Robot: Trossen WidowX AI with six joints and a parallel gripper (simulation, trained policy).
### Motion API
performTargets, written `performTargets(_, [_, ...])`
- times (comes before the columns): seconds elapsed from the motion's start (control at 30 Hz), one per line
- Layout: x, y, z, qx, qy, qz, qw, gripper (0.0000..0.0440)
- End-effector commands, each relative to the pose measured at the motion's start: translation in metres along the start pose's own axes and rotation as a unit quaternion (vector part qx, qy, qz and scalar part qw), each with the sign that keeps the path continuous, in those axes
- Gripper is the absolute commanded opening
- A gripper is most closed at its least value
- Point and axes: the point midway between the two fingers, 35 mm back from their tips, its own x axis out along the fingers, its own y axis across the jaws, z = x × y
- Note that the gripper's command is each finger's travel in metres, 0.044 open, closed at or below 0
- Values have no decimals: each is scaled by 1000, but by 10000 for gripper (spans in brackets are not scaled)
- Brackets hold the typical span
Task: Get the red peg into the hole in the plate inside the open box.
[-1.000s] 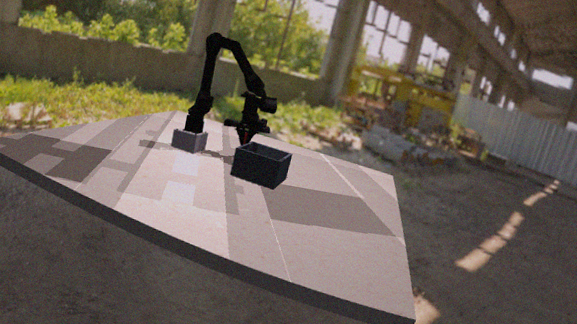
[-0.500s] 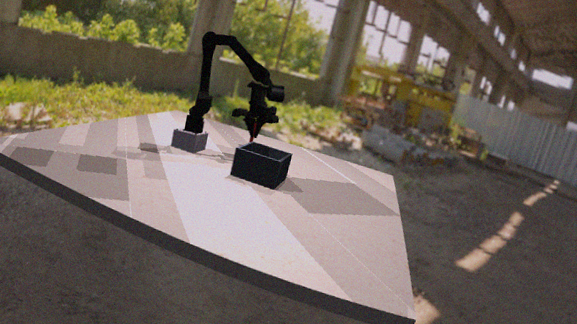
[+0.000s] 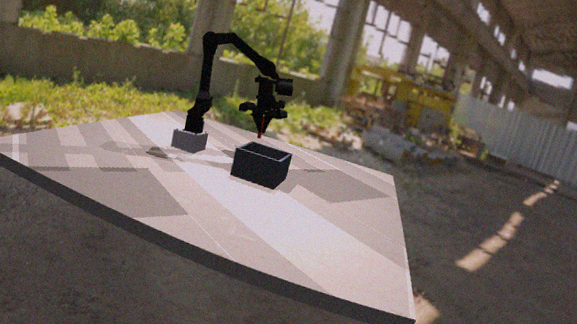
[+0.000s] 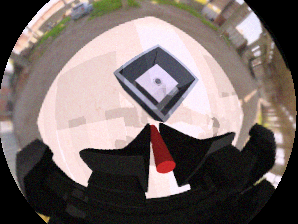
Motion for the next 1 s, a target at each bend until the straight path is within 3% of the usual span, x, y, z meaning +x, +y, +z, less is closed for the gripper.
performTargets(0.0, [1, -4, 16, 7, -4, -4, 1000, 0])
performTargets(0.6, [31, -22, 80, 64, -3, -5, 998, 0])
performTargets(0.97, [58, -28, 99, 87, 15, -4, 996, 4])
